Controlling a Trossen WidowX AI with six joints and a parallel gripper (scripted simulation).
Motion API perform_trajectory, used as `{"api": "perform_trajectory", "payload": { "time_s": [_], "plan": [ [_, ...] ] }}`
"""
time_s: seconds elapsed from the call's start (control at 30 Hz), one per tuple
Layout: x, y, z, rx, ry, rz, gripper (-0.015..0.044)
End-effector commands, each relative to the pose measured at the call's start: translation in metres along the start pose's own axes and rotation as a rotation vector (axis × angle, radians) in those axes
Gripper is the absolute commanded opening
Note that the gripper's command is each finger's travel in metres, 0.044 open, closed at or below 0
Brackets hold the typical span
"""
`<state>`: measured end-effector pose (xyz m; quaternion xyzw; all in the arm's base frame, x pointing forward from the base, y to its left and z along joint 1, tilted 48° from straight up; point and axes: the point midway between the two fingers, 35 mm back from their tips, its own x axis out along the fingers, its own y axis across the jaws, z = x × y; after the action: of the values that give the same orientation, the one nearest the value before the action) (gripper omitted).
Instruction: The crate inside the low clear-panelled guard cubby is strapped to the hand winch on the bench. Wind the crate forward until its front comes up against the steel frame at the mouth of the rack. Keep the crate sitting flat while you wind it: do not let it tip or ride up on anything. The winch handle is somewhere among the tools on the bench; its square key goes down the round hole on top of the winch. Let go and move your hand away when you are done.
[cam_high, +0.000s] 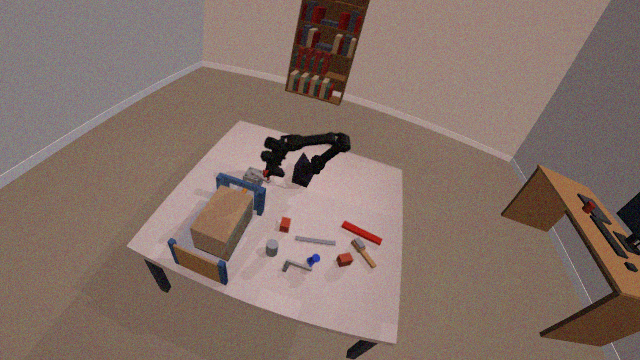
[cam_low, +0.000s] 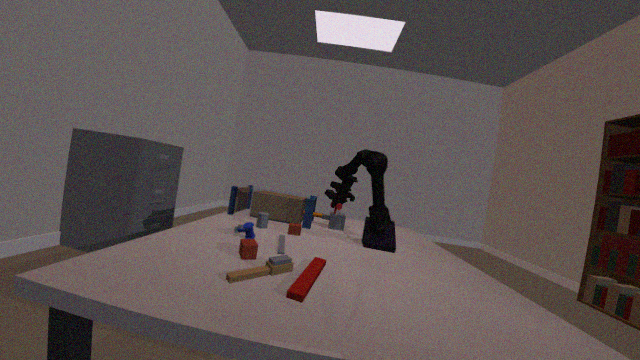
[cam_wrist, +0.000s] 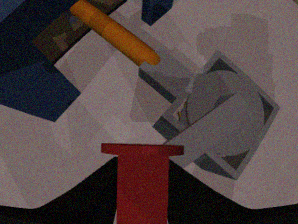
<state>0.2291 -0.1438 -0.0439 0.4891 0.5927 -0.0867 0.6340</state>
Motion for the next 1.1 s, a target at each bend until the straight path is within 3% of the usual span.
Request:
{"api": "perform_trajectory", "payload": {
  "time_s": [0.0, 1.07],
  "plan": [
    [-0.001, -0.008, -0.010, 0.011, 0.017, -0.014, 0.0000],
    [-0.011, -0.040, -0.031, 0.012, 0.018, -0.016, 0.0000]
  ]
}}
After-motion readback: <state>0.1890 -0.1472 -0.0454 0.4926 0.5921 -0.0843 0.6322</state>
